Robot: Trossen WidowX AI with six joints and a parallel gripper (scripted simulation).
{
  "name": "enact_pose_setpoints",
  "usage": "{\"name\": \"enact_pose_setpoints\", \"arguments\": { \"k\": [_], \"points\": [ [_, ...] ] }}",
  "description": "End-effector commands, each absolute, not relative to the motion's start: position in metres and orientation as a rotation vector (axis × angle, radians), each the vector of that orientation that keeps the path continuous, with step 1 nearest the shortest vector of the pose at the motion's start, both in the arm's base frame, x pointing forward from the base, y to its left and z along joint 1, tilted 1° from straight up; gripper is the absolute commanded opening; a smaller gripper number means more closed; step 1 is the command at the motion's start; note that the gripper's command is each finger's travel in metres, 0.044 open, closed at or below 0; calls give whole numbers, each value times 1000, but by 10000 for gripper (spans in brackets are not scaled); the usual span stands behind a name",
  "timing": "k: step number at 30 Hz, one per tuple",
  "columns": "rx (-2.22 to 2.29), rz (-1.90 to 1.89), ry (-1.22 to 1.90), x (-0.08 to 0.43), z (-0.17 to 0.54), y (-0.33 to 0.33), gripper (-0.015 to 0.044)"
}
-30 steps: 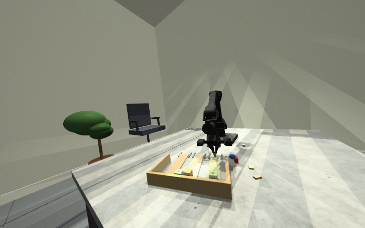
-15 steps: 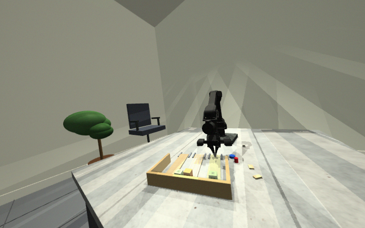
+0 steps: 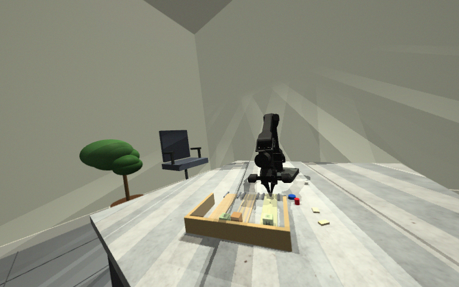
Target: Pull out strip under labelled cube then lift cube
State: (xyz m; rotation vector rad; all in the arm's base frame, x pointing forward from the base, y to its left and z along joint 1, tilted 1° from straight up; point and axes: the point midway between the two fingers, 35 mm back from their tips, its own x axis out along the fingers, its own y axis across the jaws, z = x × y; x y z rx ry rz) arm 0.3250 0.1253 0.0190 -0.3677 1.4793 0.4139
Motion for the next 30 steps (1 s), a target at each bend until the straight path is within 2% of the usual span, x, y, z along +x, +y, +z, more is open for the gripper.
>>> {"name": "enact_pose_setpoints", "arguments": {
  "k": [1, 30],
  "points": [
    [-371, 408, 1503, 313, 13, 119, 0],
    [-372, 407, 1506, 274, 9, 100, 0]
  ]
}}
